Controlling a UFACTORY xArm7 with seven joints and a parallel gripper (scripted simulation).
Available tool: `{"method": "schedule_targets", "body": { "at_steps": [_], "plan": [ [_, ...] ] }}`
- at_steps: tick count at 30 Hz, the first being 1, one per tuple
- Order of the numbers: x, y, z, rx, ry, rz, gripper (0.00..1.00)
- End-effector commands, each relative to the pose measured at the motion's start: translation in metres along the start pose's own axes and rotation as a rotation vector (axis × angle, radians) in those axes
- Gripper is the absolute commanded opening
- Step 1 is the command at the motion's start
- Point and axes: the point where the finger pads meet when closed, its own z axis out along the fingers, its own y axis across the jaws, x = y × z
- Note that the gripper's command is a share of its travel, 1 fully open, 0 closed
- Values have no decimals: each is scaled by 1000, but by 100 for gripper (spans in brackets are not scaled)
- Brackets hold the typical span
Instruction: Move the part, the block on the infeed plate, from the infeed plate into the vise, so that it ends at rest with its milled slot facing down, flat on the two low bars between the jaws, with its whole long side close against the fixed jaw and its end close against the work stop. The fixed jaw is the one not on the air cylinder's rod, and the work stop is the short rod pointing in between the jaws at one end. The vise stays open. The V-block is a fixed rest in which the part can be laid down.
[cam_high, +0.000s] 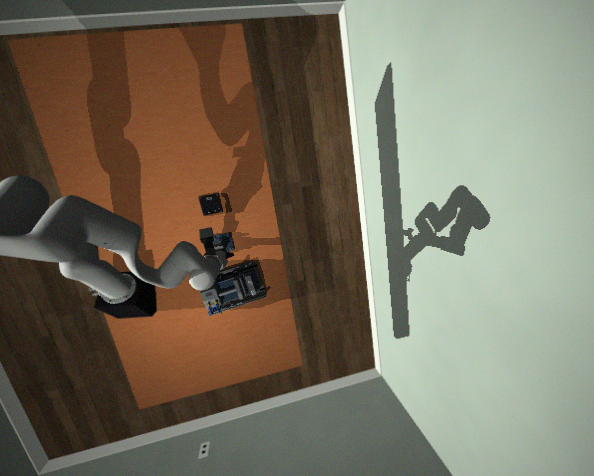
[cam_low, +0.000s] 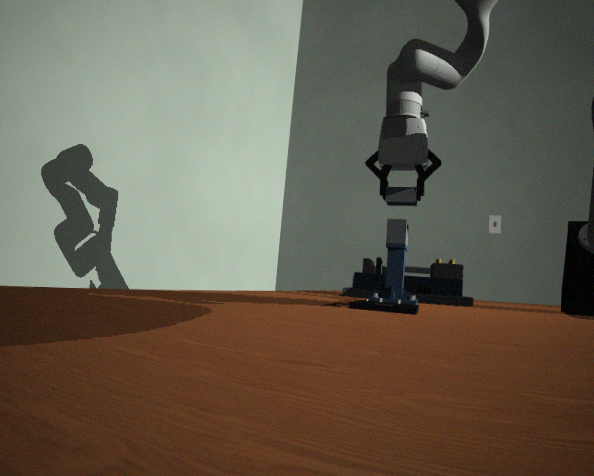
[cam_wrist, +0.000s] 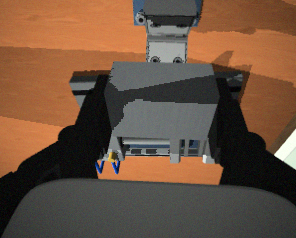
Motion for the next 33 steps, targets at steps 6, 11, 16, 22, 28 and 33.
{"method": "schedule_targets", "body": {
  "at_steps": [6,11,16,22,28,33],
  "plan": [
    [0,1,-14,-4,-1,0,0],
    [0,1,-19,-4,-1,0,0],
    [0,1,-22,-4,-1,0,0],
    [0,1,-23,-4,-1,0,0],
    [0,1,-23,-4,-1,0,0],
    [0,1,-23,-4,-1,0,0]
  ]
}}
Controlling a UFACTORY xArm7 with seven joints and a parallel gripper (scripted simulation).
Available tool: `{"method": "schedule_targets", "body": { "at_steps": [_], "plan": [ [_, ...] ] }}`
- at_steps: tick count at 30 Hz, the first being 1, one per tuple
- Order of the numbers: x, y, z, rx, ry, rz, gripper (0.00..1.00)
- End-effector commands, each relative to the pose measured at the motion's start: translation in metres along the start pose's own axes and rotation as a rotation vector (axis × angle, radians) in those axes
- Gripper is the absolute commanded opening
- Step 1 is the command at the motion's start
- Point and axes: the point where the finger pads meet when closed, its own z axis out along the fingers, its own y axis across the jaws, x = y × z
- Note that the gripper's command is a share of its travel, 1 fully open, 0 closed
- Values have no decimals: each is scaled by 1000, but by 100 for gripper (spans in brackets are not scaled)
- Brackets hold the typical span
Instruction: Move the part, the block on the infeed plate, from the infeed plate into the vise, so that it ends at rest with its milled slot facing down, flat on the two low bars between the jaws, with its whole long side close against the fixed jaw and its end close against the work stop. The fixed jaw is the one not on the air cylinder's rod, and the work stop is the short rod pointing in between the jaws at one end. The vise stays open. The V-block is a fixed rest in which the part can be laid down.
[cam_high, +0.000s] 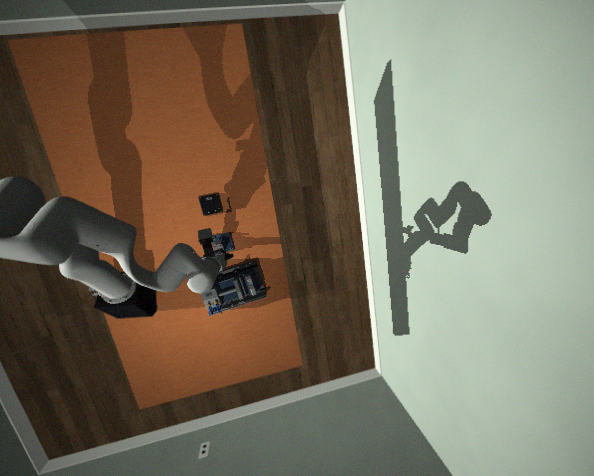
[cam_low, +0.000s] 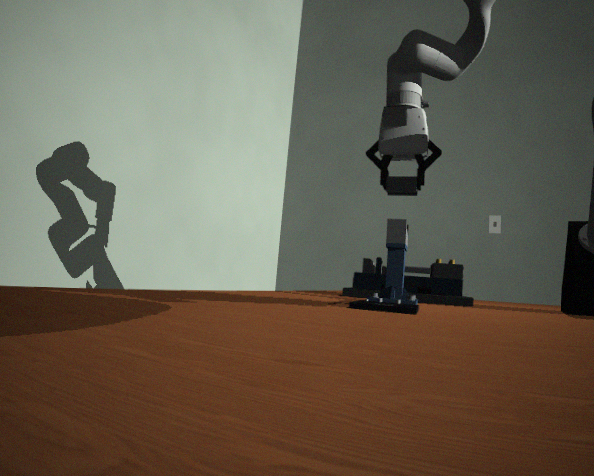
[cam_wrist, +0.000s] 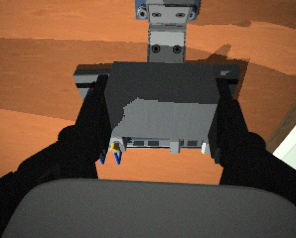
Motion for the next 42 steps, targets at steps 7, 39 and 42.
{"method": "schedule_targets", "body": {
  "at_steps": [7,39,42],
  "plan": [
    [-1,2,-2,-5,-2,-5,0],
    [-24,15,-8,0,-29,-174,0],
    [-28,17,-9,2,-34,-210,0]
  ]
}}
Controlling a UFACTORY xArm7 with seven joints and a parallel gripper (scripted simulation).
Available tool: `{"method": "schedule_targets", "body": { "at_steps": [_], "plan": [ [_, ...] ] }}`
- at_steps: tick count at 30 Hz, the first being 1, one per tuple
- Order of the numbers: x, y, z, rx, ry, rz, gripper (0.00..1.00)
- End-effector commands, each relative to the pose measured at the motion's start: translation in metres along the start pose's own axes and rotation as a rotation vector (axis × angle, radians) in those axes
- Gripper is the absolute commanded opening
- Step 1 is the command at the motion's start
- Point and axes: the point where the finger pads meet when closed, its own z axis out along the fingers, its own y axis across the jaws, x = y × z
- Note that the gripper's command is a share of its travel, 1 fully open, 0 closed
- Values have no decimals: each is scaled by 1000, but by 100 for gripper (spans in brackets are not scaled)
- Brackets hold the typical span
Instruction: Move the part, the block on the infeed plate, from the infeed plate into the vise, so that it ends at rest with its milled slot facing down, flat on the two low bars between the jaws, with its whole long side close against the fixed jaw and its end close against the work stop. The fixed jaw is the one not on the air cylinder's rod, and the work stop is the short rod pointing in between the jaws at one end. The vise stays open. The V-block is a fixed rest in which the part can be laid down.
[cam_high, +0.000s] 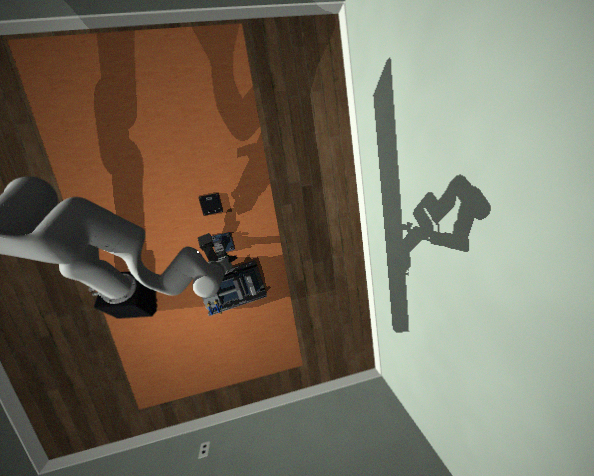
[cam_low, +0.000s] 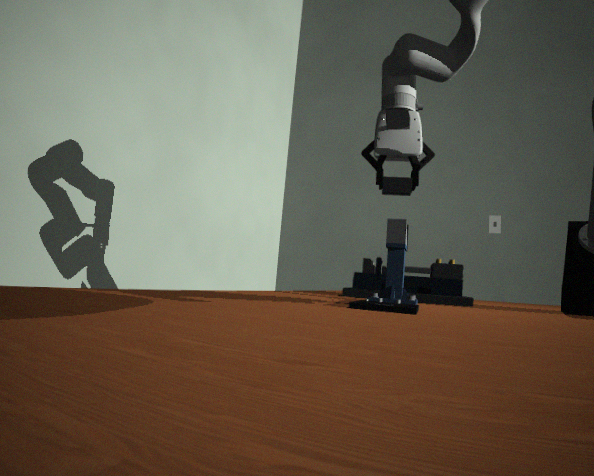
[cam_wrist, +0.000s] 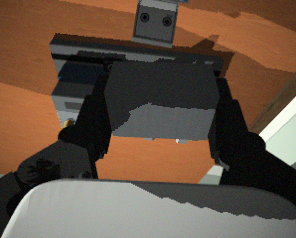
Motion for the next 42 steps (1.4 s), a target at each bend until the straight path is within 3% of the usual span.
{"method": "schedule_targets", "body": {
  "at_steps": [1,27,42],
  "plan": [
    [-10,4,-3,-1,-9,-60,0],
    [-63,17,-8,22,-33,-418,0],
    [-107,23,-8,35,-28,-714,0]
  ]
}}
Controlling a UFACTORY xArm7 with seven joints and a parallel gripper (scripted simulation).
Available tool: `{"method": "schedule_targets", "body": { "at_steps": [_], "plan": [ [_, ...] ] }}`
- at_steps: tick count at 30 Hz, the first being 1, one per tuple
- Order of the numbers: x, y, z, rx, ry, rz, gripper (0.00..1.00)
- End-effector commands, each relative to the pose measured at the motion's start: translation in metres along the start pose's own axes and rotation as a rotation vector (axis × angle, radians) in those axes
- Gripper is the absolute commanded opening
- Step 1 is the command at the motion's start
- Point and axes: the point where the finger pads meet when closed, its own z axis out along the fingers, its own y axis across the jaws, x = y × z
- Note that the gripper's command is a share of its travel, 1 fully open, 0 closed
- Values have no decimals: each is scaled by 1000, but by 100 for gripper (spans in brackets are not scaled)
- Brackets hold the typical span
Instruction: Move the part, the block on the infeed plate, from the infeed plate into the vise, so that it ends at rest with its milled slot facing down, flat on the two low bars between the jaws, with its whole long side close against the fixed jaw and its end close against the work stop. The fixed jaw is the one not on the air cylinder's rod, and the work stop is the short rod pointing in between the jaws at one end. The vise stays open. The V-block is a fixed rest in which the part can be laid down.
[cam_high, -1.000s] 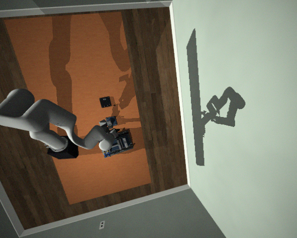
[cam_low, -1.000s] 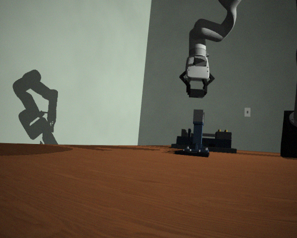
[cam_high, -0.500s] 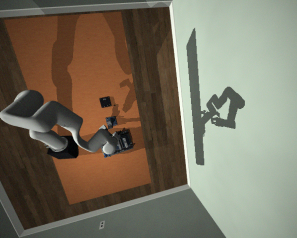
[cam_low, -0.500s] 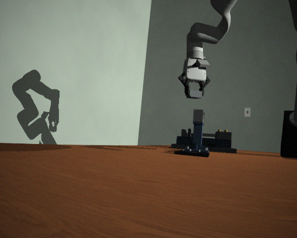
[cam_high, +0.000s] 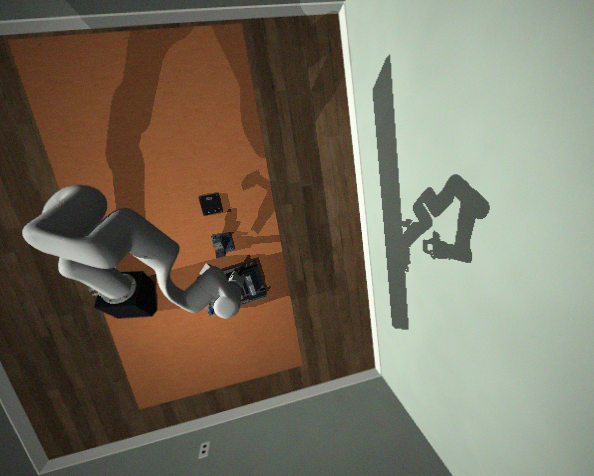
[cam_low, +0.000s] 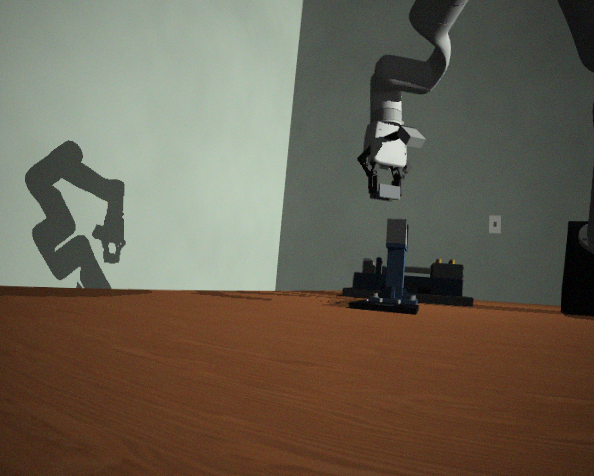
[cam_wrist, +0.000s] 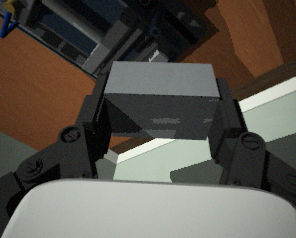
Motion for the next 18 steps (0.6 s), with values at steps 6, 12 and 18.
{"method": "schedule_targets", "body": {
  "at_steps": [6,12,18],
  "plan": [
    [-24,-13,0,-7,6,-174,0],
    [-38,-23,2,-12,10,-290,0],
    [-49,-31,4,-18,12,-382,0]
  ]
}}
